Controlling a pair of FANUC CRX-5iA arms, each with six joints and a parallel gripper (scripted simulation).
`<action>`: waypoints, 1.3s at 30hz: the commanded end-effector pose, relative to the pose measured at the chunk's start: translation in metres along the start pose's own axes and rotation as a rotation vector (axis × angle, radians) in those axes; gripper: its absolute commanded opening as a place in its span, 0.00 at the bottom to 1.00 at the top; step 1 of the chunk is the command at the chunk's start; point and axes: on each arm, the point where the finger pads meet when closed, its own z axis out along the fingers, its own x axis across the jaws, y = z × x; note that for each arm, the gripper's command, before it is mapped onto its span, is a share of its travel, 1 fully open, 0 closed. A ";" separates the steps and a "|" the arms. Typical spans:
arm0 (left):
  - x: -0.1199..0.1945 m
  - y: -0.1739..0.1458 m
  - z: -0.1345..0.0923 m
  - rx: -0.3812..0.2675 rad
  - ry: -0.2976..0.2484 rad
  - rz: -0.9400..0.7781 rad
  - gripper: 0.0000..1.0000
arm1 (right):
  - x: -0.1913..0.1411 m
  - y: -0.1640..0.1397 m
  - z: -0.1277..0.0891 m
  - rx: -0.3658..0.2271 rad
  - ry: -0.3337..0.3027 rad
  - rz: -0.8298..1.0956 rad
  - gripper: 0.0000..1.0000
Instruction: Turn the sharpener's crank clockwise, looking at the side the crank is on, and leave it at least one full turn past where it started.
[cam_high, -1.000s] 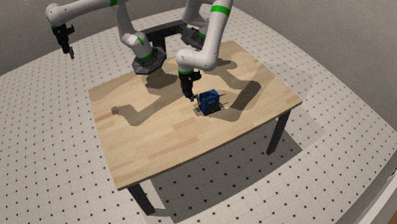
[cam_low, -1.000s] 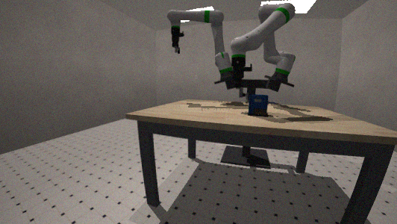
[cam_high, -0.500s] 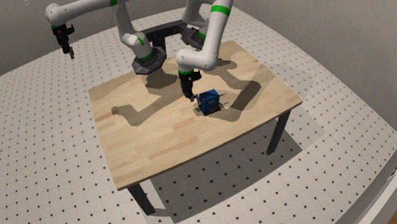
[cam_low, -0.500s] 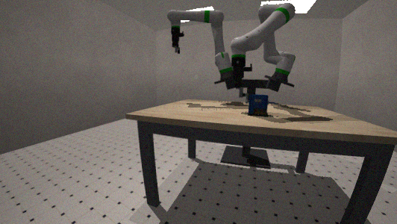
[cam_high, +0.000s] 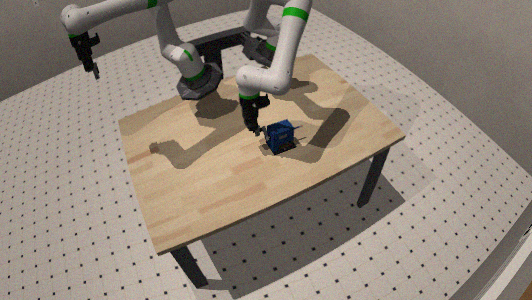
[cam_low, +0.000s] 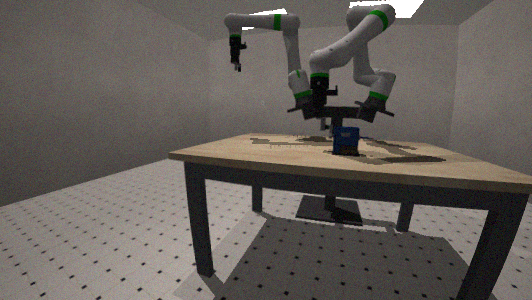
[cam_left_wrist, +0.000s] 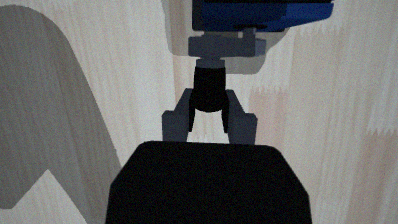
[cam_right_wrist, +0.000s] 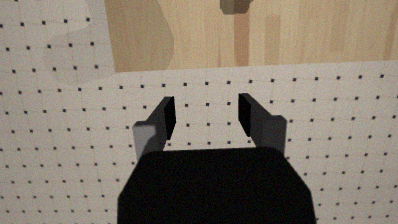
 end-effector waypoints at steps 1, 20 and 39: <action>0.001 0.001 -0.001 -0.001 0.001 0.000 0.00 | 0.000 0.000 -0.001 -0.002 0.000 0.000 1.00; 0.011 0.001 -0.007 -0.001 0.001 0.000 0.00 | 0.000 0.000 -0.001 -0.002 0.000 0.000 1.00; 0.031 0.001 -0.011 -0.001 0.001 0.000 0.00 | 0.000 0.000 -0.001 -0.002 0.000 0.000 1.00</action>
